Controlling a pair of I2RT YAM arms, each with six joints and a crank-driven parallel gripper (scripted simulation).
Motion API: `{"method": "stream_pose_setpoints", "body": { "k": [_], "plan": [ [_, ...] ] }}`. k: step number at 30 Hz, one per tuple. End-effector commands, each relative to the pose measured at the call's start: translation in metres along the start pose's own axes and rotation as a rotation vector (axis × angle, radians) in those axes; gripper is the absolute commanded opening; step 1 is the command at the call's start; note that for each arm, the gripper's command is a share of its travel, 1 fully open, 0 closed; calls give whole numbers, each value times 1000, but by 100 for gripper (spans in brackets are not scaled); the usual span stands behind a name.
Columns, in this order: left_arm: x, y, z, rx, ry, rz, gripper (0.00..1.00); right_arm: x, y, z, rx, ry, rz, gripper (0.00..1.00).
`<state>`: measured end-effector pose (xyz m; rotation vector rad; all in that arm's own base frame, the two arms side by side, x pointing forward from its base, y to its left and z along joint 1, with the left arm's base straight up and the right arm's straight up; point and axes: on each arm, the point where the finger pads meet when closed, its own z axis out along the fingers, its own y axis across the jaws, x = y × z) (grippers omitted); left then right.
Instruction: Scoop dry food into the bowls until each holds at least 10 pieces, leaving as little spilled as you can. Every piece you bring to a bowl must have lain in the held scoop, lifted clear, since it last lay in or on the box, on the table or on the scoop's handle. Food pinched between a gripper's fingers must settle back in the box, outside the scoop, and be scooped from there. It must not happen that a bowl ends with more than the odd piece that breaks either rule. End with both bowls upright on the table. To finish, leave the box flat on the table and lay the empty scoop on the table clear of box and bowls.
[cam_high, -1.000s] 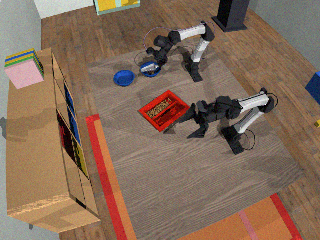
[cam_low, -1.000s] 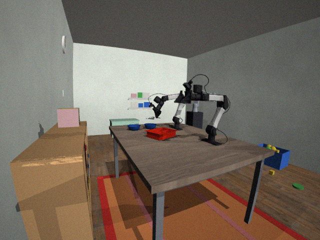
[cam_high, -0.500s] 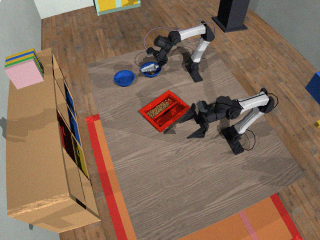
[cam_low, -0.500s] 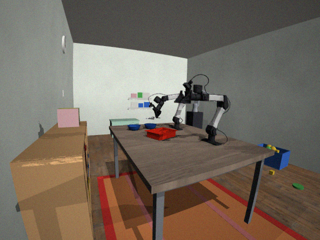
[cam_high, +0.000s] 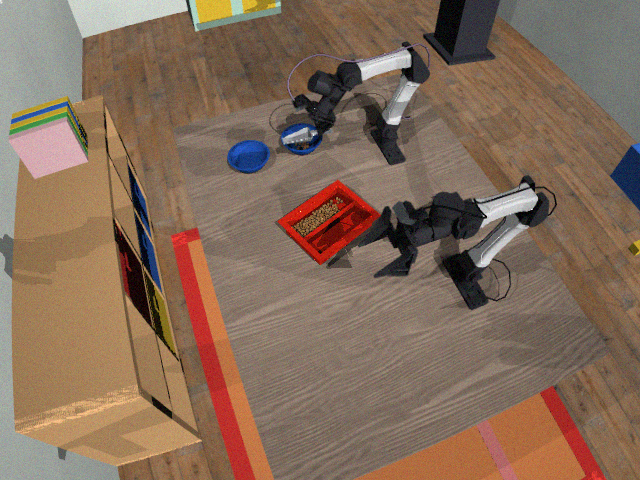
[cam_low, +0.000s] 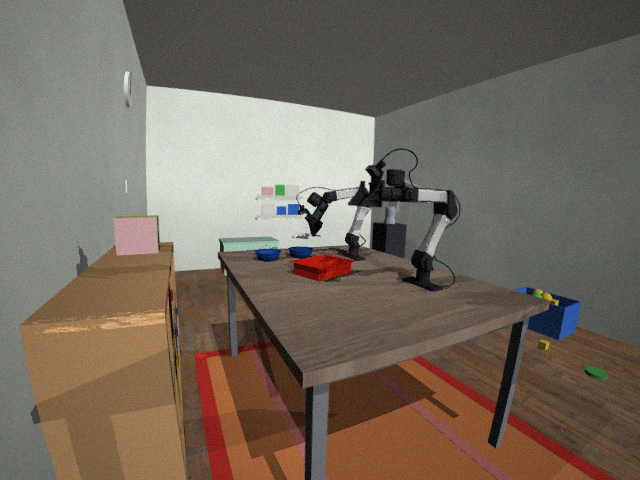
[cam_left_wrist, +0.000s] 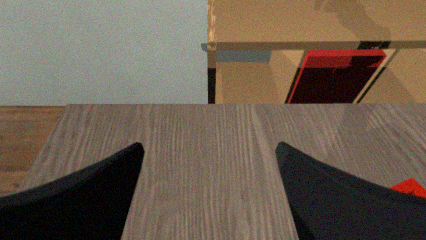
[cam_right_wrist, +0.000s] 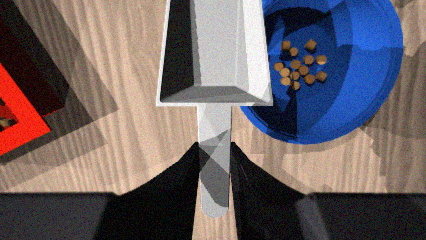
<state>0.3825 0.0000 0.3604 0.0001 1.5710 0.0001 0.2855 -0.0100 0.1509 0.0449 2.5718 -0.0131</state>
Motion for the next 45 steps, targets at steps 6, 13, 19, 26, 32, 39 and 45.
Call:
{"method": "stream_pose_setpoints", "body": {
  "k": [6,13,19,26,32,39,45],
  "plan": [
    [-20,0,-2,0,-53,-1,100,-5,10,-4,-23,11,-5,0],
    [-20,0,-2,0,-53,-1,100,-9,32,-8,-37,40,-28,0],
    [-20,0,-2,0,-53,-1,100,-4,67,-10,-73,126,-79,0],
    [-20,0,-2,0,-53,-1,100,1,107,-15,-107,196,-147,0],
    [-20,0,-2,0,-53,-1,100,5,129,-19,-124,226,-191,0],
    [-20,0,-2,0,-53,-1,100,20,167,-29,-139,298,-267,0],
    [-20,0,-2,0,-53,-1,100,32,193,-37,-142,341,-323,0]
  ]
}}
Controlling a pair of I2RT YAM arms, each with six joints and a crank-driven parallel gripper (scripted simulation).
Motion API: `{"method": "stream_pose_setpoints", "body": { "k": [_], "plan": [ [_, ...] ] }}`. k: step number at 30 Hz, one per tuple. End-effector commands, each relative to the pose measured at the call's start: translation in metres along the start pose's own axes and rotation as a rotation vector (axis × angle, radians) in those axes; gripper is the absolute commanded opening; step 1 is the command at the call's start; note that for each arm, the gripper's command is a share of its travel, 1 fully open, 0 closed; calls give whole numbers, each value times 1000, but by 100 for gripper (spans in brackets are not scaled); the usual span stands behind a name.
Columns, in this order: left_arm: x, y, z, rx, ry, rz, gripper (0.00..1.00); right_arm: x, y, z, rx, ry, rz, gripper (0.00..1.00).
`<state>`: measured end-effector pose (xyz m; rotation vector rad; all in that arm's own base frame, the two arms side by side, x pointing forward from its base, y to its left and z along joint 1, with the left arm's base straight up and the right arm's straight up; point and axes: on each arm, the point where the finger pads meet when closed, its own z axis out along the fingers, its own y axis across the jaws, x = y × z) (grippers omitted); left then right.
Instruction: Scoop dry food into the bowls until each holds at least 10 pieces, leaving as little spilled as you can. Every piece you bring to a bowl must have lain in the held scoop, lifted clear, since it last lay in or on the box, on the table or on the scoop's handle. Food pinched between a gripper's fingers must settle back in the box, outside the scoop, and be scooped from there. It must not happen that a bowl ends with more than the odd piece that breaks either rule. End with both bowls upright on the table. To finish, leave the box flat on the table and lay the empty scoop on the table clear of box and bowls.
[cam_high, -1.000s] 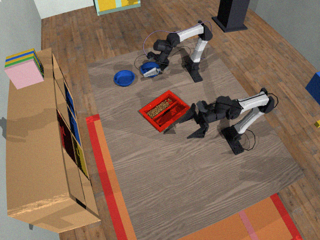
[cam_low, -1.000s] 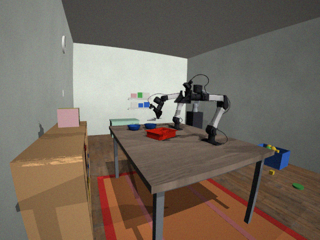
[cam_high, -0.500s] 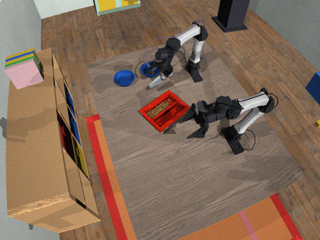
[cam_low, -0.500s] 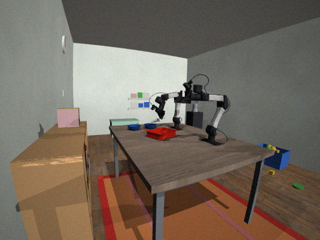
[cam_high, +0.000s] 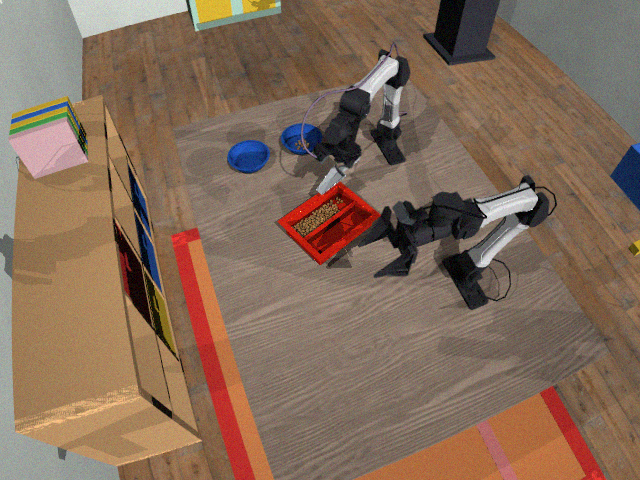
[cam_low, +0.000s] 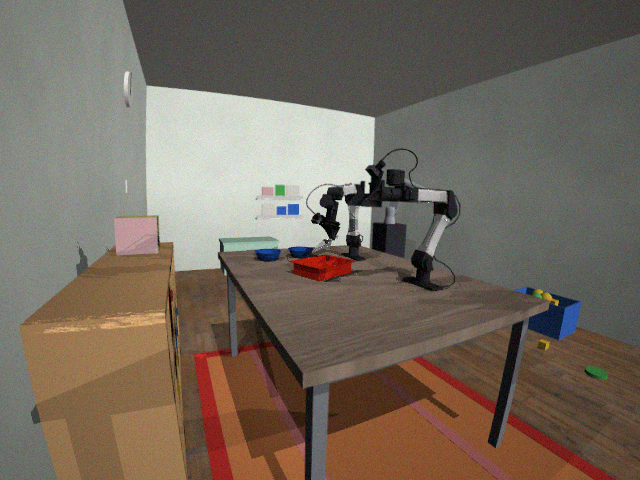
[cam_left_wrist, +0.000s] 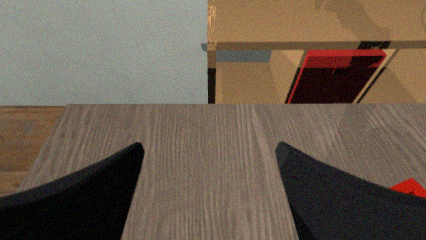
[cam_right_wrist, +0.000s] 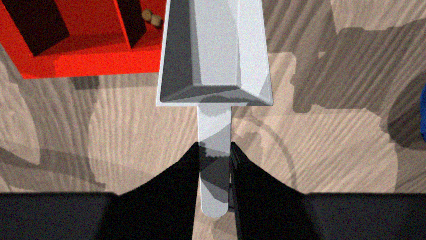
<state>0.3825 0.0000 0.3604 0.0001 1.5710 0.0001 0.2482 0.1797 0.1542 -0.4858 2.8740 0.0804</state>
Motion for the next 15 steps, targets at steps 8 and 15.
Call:
{"method": "stream_pose_setpoints", "body": {
  "k": [8,15],
  "plan": [
    [-20,0,-2,0,-53,-1,100,5,35,-14,15,39,-45,0],
    [-20,0,-2,0,-53,-1,100,-8,43,-14,-30,-16,-53,0]
  ]
}}
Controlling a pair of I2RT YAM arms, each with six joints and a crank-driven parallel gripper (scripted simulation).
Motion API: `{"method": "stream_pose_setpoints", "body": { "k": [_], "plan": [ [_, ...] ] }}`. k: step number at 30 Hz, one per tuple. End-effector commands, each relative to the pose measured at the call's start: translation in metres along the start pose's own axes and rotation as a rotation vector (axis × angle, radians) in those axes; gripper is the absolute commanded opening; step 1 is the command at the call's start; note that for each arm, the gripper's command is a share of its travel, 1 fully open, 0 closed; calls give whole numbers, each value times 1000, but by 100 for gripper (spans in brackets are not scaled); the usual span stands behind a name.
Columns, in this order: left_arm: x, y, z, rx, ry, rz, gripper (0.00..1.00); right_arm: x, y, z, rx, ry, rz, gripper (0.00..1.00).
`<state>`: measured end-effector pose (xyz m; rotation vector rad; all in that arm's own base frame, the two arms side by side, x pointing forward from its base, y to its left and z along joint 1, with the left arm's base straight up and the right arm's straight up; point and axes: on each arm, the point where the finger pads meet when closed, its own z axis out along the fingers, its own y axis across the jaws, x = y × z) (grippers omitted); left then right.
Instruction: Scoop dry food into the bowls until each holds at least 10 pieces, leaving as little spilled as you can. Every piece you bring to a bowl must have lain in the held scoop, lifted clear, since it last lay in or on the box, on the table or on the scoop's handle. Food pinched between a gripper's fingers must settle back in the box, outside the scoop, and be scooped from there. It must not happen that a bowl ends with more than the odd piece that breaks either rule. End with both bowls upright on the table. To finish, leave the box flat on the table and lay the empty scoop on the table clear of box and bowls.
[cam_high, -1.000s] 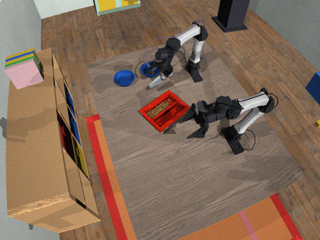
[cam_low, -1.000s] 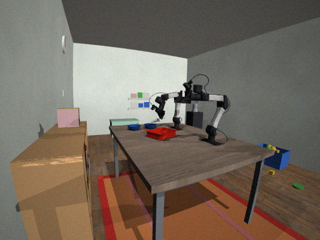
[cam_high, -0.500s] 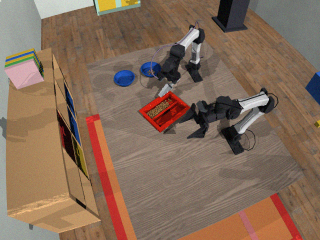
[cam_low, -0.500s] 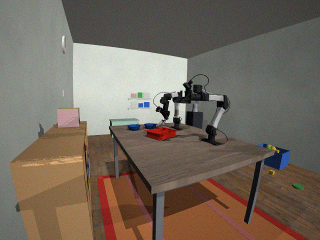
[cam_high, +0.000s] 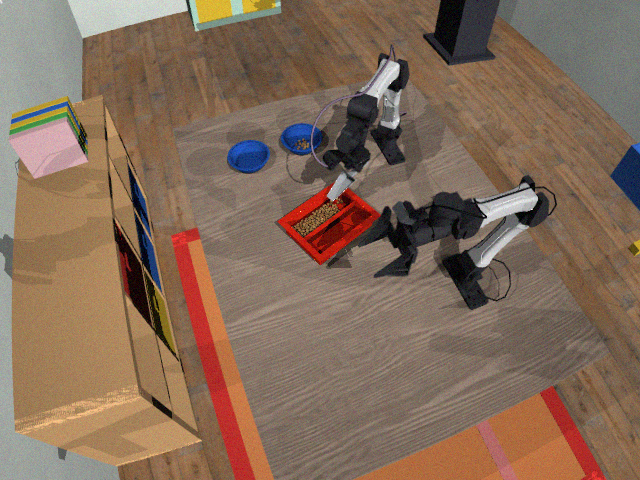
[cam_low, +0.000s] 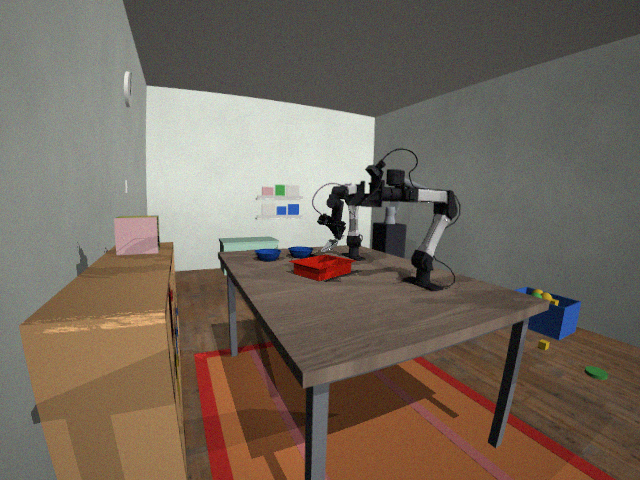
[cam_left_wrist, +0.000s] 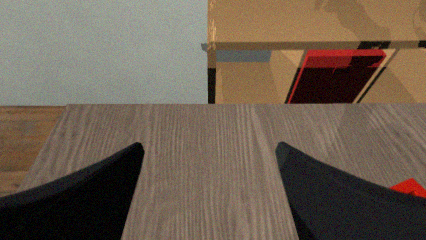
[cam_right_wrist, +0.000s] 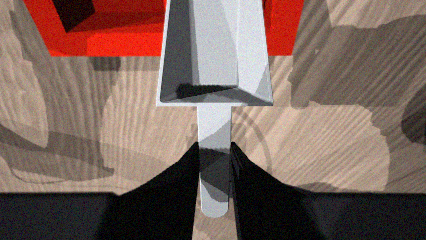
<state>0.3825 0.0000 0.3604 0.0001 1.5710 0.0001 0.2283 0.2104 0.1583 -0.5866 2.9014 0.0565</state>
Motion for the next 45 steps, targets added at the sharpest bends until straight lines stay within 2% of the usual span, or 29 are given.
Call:
{"method": "stream_pose_setpoints", "body": {
  "k": [1,4,17,20,21,34,37,38,41,43,45],
  "plan": [
    [-20,0,-2,0,-53,-1,100,-12,2,-2,-16,-18,5,0],
    [-20,0,-2,0,-53,-1,100,-5,0,-4,-16,16,-3,0],
    [-20,0,-2,0,-53,-1,100,-12,-5,12,-14,102,-3,0],
    [-20,0,-2,0,-53,-1,100,-17,-4,9,-20,66,3,0],
    [-20,0,-2,0,-53,-1,100,-12,-5,16,-12,123,-4,0],
    [-20,0,-2,0,-53,-1,100,-18,-10,32,-12,211,-4,0],
    [-20,0,-2,0,-53,-1,100,-23,-9,29,-16,178,1,0],
    [-20,0,-2,0,-53,-1,100,-18,-10,36,-10,232,-4,0],
    [-20,0,-2,0,-53,-1,100,-20,-11,41,-10,256,-4,0],
    [-20,0,-2,0,-53,-1,100,-22,-9,27,-19,196,-5,0],
    [-20,0,-2,0,-53,-1,100,-29,-5,27,-27,158,-6,0]
  ]
}}
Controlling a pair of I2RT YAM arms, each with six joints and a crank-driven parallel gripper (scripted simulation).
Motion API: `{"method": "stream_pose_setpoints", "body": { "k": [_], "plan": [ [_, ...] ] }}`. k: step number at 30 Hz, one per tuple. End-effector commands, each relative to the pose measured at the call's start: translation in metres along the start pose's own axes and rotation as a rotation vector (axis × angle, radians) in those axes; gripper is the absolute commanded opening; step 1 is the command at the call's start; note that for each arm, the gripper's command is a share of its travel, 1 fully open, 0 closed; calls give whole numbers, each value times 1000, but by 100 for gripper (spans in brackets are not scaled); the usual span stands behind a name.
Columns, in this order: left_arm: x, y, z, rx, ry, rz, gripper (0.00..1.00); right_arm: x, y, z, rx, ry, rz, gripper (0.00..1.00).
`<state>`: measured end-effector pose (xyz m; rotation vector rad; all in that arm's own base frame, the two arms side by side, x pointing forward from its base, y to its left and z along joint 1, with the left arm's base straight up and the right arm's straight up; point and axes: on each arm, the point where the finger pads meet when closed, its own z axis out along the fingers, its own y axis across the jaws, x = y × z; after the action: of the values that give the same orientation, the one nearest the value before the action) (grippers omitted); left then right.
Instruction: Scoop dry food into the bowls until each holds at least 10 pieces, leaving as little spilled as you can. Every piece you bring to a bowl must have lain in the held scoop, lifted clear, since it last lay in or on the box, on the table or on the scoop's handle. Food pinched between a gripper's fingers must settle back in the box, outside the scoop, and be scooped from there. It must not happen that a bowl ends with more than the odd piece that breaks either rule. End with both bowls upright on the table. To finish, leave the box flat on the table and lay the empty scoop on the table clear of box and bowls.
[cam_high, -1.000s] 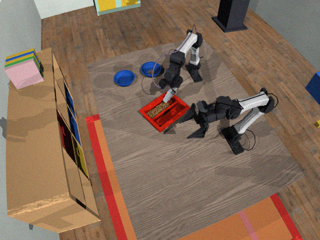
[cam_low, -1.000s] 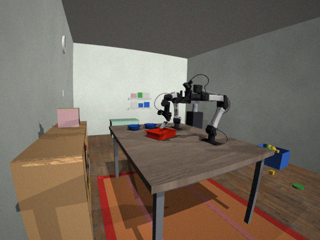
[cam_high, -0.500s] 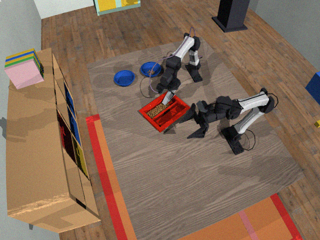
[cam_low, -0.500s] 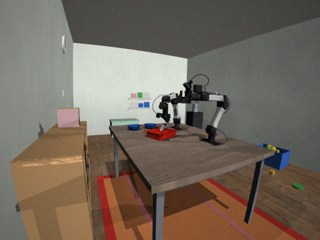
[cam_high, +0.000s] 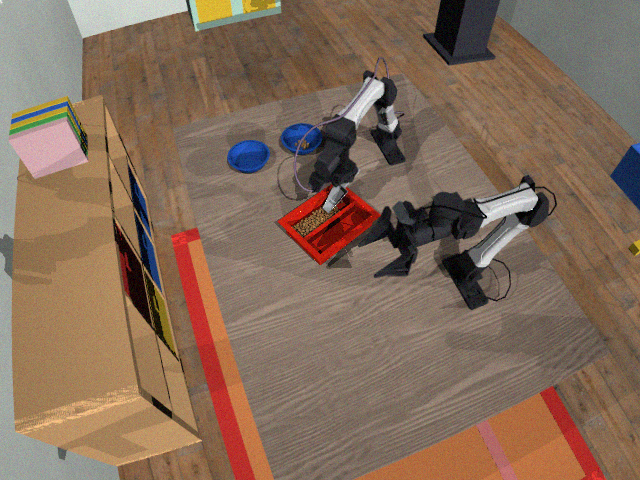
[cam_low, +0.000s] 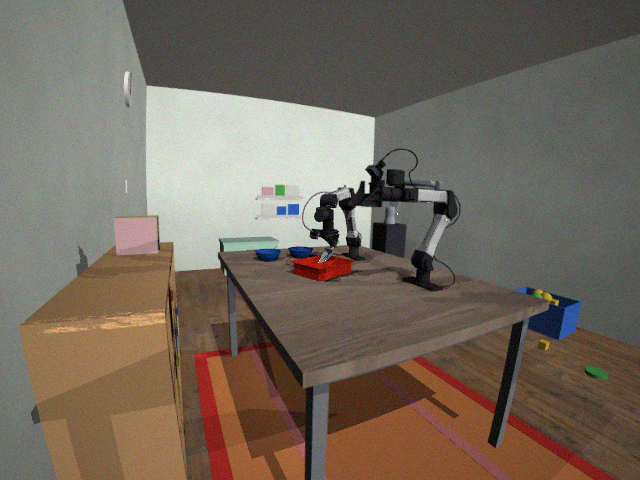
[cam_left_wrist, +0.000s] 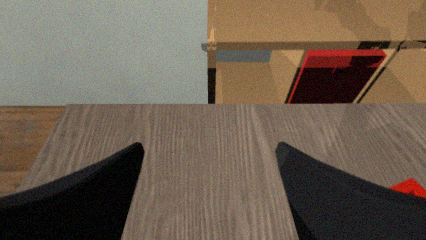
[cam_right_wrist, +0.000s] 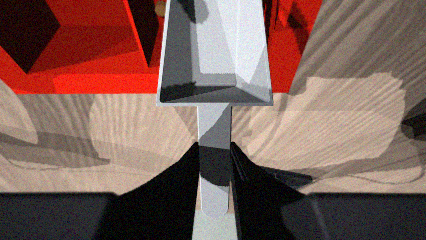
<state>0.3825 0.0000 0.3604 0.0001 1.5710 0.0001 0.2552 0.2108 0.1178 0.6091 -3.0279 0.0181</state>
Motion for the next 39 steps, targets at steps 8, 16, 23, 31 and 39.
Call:
{"method": "stream_pose_setpoints", "body": {
  "k": [8,16,23,31,39],
  "plan": [
    [-20,0,-2,0,-53,-1,100,-16,3,-2,-23,-50,-3,0],
    [-20,0,-2,0,-53,-1,100,-15,-1,4,-6,-62,-6,0],
    [-20,0,-2,0,-53,-1,100,-10,2,4,-9,-55,-14,0],
    [-20,0,-2,0,-53,-1,100,-19,-3,9,-2,-25,-3,0],
    [-20,0,-2,0,-53,-1,100,-37,-1,14,-7,-59,-2,0]
  ]
}}
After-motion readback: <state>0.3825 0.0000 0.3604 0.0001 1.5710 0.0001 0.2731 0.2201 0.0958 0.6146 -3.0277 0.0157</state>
